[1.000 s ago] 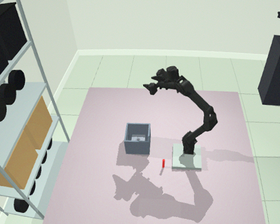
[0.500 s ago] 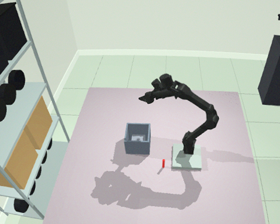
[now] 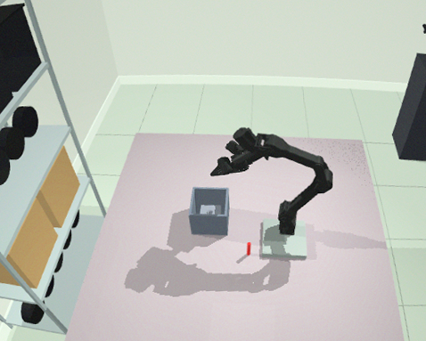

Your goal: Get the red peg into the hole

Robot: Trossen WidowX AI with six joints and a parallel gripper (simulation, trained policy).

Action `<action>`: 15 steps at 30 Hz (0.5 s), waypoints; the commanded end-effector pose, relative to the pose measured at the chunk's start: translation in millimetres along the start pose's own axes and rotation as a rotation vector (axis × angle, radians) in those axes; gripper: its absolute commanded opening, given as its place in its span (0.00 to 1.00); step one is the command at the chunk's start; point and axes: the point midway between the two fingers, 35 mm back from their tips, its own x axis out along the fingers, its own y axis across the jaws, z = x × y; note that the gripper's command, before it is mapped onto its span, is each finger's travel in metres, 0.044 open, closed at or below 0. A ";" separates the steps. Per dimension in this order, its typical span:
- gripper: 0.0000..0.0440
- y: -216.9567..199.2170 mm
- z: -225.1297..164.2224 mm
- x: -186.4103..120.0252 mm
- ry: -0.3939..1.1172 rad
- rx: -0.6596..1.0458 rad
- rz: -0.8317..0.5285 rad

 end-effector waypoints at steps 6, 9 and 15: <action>1.00 1.6 -51.5 13.8 0.196 0.111 -0.028; 1.00 0.8 -70.4 17.2 0.266 0.149 -0.052; 1.00 -3.5 -107.2 21.6 0.399 0.221 -0.121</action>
